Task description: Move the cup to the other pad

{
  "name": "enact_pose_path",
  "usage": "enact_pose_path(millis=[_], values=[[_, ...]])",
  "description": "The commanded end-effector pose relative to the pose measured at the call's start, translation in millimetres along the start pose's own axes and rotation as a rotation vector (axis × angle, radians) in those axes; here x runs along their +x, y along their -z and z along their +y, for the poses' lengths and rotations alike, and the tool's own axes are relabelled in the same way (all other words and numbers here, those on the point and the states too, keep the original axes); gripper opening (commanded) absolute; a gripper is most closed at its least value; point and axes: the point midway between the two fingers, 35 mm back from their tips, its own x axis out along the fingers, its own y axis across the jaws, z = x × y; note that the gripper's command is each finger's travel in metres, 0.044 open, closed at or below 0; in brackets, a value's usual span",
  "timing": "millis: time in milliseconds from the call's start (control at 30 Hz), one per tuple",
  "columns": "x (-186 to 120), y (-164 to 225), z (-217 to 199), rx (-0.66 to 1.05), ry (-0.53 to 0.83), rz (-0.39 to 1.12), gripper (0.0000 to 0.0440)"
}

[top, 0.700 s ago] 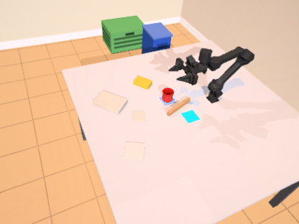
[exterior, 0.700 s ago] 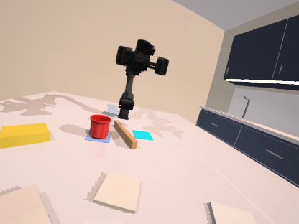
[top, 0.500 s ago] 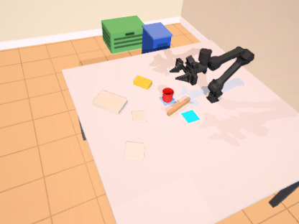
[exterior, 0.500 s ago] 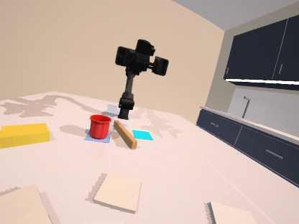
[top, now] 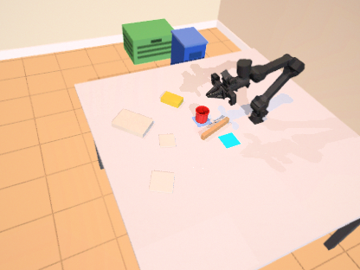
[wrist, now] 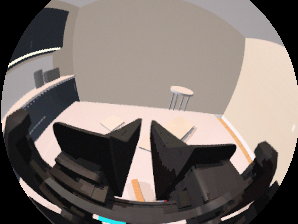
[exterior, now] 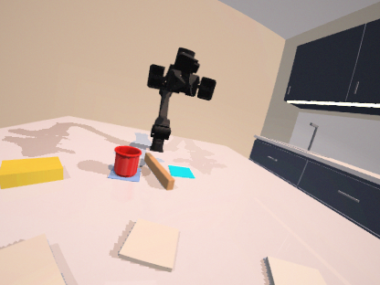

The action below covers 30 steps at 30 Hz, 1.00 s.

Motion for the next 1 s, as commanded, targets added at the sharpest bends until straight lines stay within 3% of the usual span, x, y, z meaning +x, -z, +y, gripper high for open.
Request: enact_pose_path(millis=[0, 967], values=[[3, 3, 3, 0.011, -0.001, 0.049, 0.0061], [11, 37, 16, 0.039, 0.015, 0.504, 0.0090]])
